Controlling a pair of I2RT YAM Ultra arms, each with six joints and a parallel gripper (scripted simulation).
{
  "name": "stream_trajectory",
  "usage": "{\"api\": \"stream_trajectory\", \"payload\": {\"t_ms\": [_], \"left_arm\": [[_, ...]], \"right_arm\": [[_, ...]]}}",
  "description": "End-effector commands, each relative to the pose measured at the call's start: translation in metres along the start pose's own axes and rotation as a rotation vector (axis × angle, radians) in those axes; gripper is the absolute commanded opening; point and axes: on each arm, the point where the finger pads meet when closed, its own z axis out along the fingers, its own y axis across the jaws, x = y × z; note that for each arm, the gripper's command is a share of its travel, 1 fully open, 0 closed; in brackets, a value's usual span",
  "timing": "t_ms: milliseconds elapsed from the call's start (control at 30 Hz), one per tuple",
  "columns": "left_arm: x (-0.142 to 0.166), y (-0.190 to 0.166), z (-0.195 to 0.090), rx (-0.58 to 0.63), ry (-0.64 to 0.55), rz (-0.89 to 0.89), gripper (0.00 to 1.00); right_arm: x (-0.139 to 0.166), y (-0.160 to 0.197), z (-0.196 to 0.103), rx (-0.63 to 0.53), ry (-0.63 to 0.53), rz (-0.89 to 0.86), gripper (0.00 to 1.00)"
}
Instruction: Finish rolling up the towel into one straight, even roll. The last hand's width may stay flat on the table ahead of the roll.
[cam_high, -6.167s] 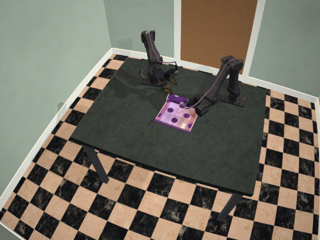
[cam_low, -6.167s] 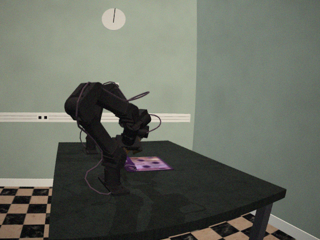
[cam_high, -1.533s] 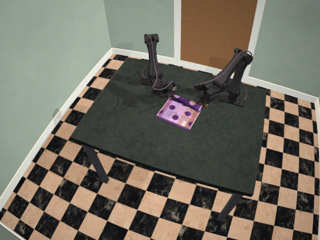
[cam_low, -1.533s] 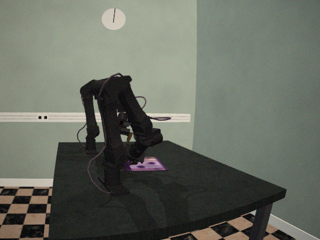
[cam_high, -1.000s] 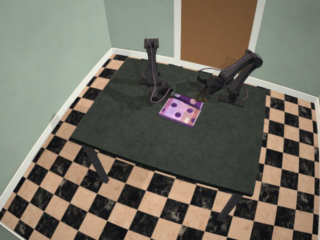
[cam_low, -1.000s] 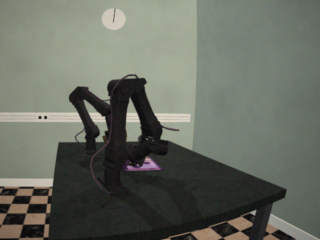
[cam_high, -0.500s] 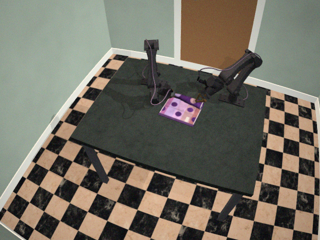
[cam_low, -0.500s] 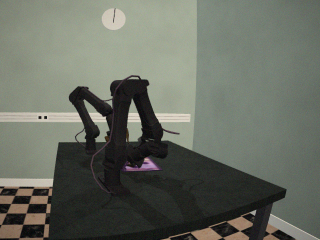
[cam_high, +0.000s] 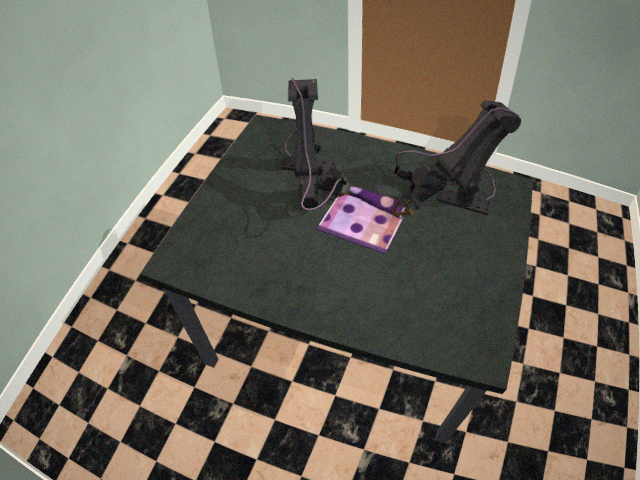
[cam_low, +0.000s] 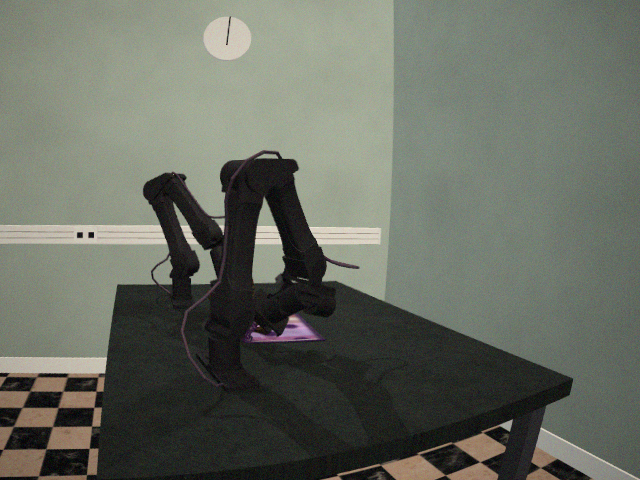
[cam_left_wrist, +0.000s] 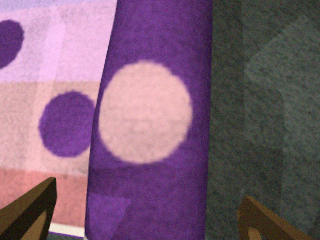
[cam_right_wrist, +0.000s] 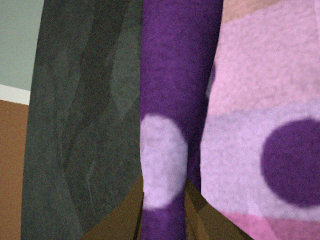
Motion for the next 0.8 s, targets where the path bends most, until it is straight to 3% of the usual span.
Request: {"api": "stream_trajectory", "payload": {"t_ms": [0,167,533,767], "left_arm": [[-0.0067,0.0073,0.0083,-0.039,-0.044,0.025,0.98],[-0.0113,0.012,0.0124,-0.039,-0.044,0.025,0.98],[-0.0109,0.0118,0.0129,-0.039,-0.044,0.025,0.51],[-0.0109,0.0118,0.0129,-0.039,-0.044,0.025,0.43]], "right_arm": [[-0.0008,-0.008,-0.0002,0.018,0.007,-0.014,0.2],[-0.0008,-0.008,-0.0002,0.018,0.007,-0.014,0.2],[-0.0008,-0.008,-0.0002,0.018,0.007,-0.014,0.2],[-0.0008,-0.008,-0.0002,0.018,0.007,-0.014,0.2]]}}
